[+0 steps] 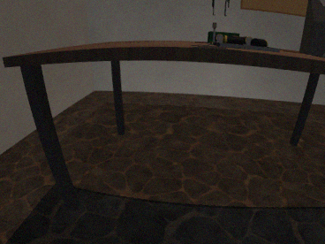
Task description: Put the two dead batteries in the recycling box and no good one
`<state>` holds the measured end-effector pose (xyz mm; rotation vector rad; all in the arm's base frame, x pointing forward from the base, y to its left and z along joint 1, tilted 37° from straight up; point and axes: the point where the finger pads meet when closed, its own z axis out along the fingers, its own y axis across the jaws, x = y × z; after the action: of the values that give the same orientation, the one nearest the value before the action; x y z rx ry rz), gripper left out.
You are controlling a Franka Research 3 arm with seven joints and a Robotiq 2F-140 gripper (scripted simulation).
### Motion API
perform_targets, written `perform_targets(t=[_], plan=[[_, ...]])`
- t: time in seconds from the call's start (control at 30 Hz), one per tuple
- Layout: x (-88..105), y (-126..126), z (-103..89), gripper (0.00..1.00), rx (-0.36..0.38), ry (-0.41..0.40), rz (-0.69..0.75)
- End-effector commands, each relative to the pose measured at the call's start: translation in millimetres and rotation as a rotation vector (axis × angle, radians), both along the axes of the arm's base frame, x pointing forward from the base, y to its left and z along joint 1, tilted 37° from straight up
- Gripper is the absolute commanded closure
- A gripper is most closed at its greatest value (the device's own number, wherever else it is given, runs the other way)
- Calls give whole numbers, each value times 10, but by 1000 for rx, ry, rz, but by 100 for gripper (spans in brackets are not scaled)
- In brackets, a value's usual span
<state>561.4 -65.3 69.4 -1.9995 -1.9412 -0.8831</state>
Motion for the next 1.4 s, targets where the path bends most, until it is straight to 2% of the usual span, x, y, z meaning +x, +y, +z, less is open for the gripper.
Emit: perform_targets(t=[0.0, 0.13, 0.2, 0.27, 1.37], plan=[[3, 29, -47, 71, 11, 21, -20], [120, 276, -406, 71, 11, 21, -20], [120, 276, -406, 71, 11, 21, -20], [151, 342, -502, 71, 11, 21, -20], [153, 346, -507, 71, 11, 21, -20]])
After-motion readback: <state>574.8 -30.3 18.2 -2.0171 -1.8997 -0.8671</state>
